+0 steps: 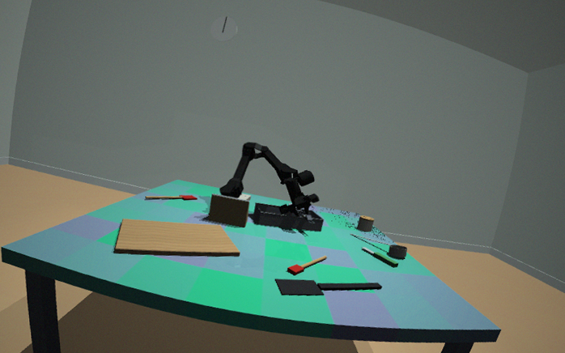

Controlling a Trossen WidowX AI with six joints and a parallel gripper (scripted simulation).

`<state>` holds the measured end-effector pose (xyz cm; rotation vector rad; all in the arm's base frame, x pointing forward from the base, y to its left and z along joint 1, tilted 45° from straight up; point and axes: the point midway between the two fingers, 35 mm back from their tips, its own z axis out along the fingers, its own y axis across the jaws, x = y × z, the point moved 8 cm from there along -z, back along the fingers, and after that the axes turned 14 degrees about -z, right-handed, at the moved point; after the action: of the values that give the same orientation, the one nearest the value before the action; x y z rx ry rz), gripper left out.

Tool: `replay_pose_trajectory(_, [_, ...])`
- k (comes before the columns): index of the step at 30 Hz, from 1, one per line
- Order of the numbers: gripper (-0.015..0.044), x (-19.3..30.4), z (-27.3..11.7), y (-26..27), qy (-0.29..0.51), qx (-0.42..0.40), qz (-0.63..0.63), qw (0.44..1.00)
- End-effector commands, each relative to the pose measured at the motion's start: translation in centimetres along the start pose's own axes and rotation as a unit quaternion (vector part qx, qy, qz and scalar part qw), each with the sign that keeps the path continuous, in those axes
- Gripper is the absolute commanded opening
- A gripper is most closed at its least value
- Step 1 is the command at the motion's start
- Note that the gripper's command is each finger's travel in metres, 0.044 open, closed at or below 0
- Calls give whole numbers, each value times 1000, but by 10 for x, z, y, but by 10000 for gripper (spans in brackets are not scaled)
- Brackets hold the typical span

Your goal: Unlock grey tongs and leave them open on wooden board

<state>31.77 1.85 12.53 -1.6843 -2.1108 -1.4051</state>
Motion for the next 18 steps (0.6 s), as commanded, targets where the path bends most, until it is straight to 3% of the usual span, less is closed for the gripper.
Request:
replay_pose_trajectory(1, [121, 0, 0, 0, 0, -1, -1, 1000])
replay_pose_trajectory(12, [48, 0, 0, 0, 0, -1, -1, 1000])
replay_pose_trajectory(18, [-110, 0, -2, 2, 0, 0, -1, 1000])
